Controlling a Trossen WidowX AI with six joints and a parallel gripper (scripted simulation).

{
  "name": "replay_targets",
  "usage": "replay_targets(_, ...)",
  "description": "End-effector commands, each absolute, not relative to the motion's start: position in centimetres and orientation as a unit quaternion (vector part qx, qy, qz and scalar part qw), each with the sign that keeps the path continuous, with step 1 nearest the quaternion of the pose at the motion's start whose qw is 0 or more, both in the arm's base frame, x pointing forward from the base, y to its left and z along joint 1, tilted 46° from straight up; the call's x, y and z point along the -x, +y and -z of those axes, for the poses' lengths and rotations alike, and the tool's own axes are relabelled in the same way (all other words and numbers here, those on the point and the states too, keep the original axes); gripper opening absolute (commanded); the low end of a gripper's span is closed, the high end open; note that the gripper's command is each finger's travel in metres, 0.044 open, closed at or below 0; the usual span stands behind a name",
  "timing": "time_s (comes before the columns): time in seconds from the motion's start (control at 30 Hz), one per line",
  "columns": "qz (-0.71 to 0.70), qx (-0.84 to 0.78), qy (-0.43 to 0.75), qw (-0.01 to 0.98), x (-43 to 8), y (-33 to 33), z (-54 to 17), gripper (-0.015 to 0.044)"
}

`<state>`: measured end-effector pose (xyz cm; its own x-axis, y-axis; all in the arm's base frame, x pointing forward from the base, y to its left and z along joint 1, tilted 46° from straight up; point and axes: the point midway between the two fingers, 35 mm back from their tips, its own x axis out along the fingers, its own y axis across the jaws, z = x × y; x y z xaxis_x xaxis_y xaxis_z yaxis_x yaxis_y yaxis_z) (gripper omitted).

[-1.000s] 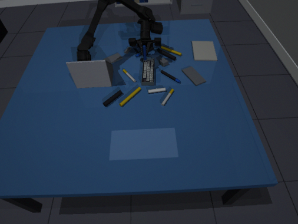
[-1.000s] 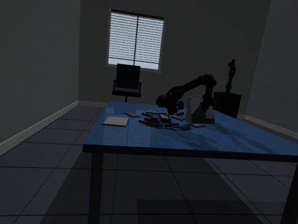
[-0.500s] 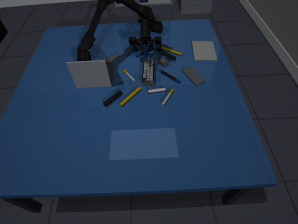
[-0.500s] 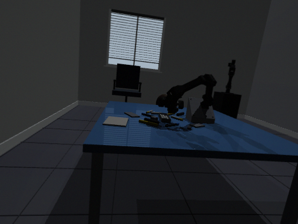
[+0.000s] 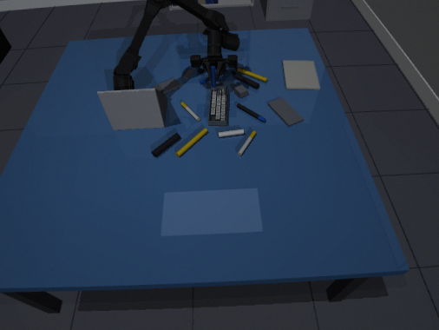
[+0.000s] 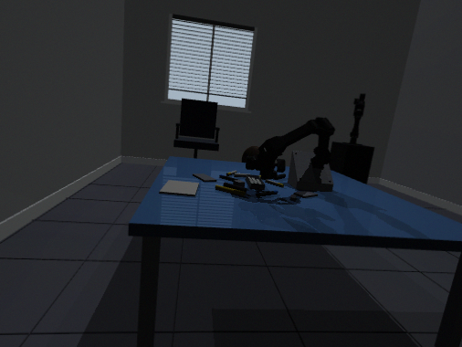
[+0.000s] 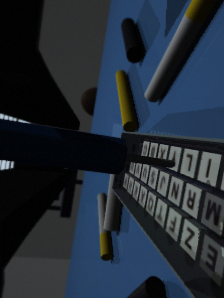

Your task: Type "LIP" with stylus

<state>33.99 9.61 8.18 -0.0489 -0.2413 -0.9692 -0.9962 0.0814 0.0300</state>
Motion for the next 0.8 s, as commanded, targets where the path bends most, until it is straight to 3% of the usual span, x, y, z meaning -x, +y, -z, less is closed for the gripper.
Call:
replay_targets(0.0, -0.425, 0.525, 0.587, 0.446, -34.02, 9.83, -7.96, 0.0)
replay_targets(0.1, -0.425, 0.525, 0.587, 0.446, -33.98, 10.01, -7.78, 0.0079)
replay_targets(0.77, -0.425, 0.525, 0.587, 0.446, -33.91, 10.15, -7.66, 0.0081)
